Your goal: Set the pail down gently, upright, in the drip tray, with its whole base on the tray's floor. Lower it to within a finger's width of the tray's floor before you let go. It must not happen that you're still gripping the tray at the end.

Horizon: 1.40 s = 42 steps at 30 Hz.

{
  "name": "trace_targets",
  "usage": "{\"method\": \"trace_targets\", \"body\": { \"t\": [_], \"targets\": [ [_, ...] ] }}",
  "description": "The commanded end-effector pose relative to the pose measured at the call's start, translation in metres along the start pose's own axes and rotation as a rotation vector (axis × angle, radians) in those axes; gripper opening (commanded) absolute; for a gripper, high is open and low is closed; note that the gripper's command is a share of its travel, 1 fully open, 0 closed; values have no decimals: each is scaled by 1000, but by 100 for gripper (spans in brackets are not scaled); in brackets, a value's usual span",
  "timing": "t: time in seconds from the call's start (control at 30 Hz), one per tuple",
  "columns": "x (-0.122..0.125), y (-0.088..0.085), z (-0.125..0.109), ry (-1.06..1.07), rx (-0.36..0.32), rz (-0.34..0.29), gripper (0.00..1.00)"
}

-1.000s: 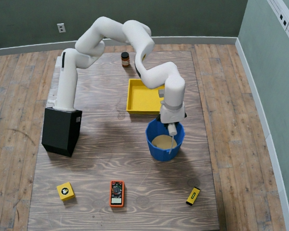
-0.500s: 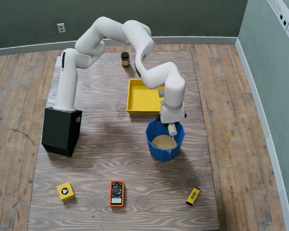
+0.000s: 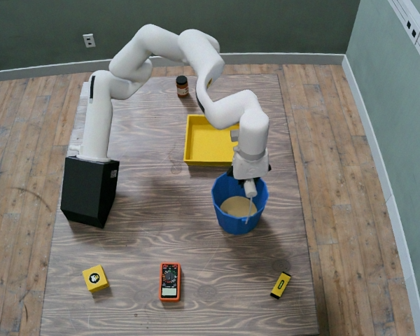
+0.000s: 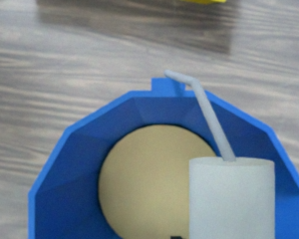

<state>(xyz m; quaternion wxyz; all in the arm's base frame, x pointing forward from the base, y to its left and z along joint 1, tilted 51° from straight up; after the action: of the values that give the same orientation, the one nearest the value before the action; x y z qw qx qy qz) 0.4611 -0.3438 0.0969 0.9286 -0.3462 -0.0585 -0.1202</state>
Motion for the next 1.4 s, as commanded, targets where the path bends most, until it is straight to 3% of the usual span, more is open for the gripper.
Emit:
{"method": "trace_targets", "body": {
  "t": [0.0, 0.4, 1.37],
  "targets": [
    [1, -5, 0, -2, -5, -5, 0],
    [1, -16, 0, -2, -5, -5, 0],
    [1, -64, 0, -2, -5, -5, 0]
  ]
}}
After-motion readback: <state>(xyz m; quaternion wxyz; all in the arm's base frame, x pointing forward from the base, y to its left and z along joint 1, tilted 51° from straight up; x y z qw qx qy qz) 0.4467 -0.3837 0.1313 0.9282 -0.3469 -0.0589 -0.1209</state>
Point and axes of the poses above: the point where the finger pads meet when closed, its own y axis out along the fingers, its own x axis across the jaws, z = x × y, the point moved 10 cm from there along -y, back along the fingers, and after that the axes turned 7 degrees about y, right-handed, at the moved point
